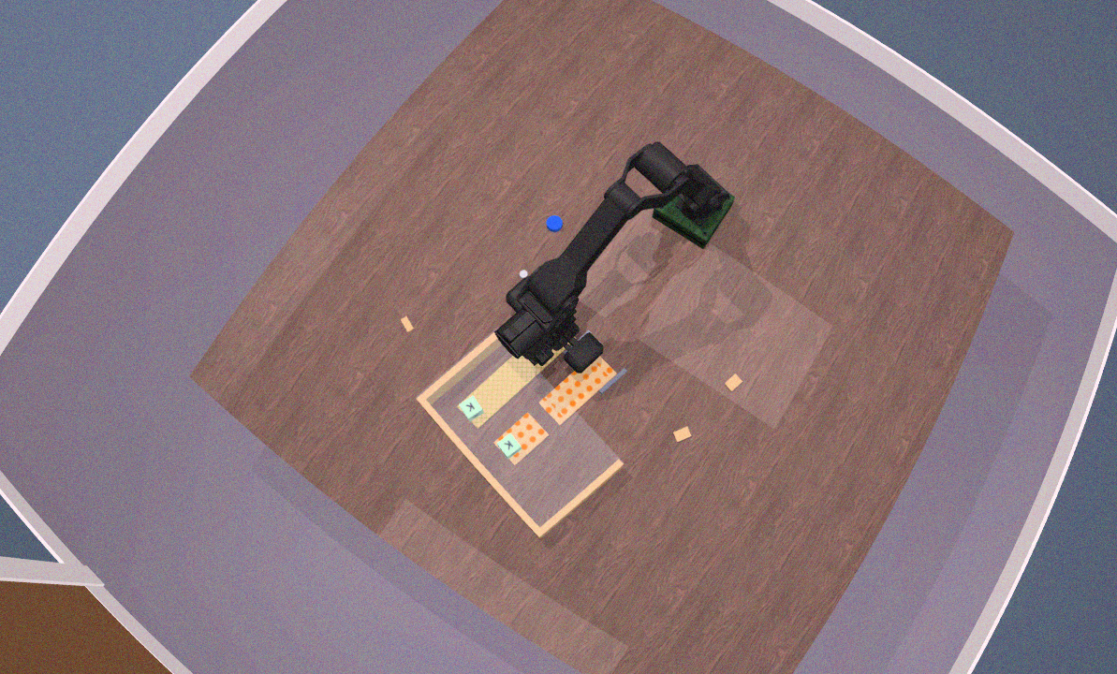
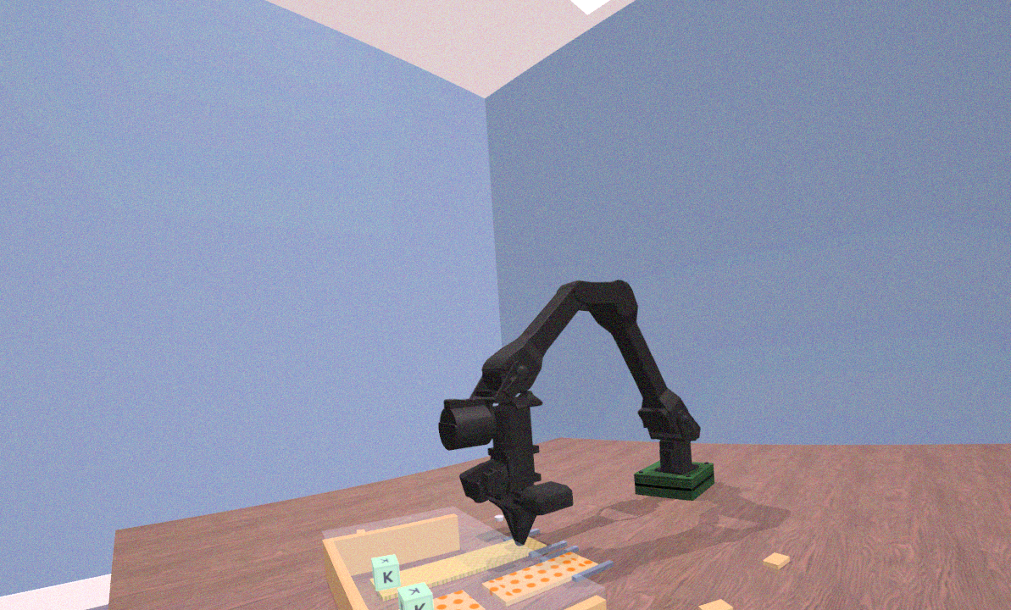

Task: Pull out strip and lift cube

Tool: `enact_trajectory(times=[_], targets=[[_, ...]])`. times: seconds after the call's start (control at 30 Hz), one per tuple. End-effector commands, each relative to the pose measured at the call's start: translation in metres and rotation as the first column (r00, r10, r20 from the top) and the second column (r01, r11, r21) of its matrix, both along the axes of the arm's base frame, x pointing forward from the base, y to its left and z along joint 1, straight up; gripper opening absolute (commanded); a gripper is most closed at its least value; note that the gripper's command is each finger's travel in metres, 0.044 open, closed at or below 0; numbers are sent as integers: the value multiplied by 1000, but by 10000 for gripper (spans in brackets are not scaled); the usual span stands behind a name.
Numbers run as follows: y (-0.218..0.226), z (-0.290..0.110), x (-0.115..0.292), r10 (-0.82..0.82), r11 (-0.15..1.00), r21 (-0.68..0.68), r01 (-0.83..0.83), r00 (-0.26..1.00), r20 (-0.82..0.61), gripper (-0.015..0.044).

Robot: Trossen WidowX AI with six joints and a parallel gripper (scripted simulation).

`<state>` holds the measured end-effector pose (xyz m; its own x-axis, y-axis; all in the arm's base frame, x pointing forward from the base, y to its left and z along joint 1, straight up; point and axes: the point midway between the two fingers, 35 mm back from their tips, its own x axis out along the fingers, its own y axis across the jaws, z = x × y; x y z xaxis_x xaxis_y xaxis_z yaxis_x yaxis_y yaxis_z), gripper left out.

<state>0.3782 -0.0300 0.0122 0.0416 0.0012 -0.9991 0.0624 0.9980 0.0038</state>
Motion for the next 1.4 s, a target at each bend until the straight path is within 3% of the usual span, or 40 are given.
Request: enact_trajectory(times=[0.0,1.37], targets=[[0,-1,0,-3,1000,-1,3,1000,0,0],[1,-5,-10,-3,1000,-1,3,1000,-1,0]])
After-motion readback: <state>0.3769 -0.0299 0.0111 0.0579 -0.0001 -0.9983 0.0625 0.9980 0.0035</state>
